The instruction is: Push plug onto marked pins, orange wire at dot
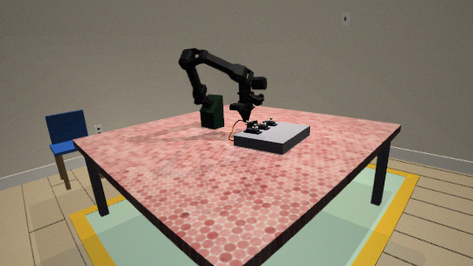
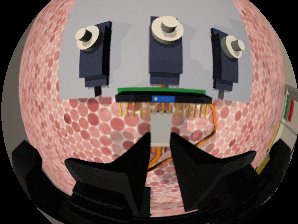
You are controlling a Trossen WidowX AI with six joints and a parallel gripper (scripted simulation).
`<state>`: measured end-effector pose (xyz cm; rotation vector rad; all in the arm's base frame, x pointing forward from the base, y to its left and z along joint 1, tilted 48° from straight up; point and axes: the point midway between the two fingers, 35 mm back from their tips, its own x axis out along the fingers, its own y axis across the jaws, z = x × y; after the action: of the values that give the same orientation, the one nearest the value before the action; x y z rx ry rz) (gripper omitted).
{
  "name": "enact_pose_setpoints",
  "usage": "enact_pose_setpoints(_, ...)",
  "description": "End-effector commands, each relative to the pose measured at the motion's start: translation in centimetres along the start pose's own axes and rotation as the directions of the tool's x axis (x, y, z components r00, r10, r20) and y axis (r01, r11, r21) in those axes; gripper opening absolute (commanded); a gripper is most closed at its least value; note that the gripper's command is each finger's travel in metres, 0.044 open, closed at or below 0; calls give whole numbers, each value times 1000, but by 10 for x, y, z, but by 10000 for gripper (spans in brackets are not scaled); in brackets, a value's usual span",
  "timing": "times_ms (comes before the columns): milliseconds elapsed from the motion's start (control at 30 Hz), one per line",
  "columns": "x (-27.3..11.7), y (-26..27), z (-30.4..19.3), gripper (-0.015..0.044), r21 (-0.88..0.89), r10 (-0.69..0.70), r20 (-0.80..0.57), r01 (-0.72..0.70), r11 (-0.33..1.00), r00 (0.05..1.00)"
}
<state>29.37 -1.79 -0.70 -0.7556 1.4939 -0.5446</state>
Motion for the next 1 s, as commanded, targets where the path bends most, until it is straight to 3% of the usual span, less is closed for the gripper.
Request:
enact_pose_setpoints(0, 0, 0, 3, 0, -5, -5, 0, 5, 1000, 1000)
enact_pose_setpoints(533, -1, 1, 13, 0, -5, -5, 1, 5, 1000, 1000)
enact_pose_setpoints(833, 1, -1, 9, 236, -5, -5, 1, 5, 1000, 1000)
enact_pose_setpoints(967, -33, 0, 11, 341, -5, -1, 1, 1, 1000, 1000)
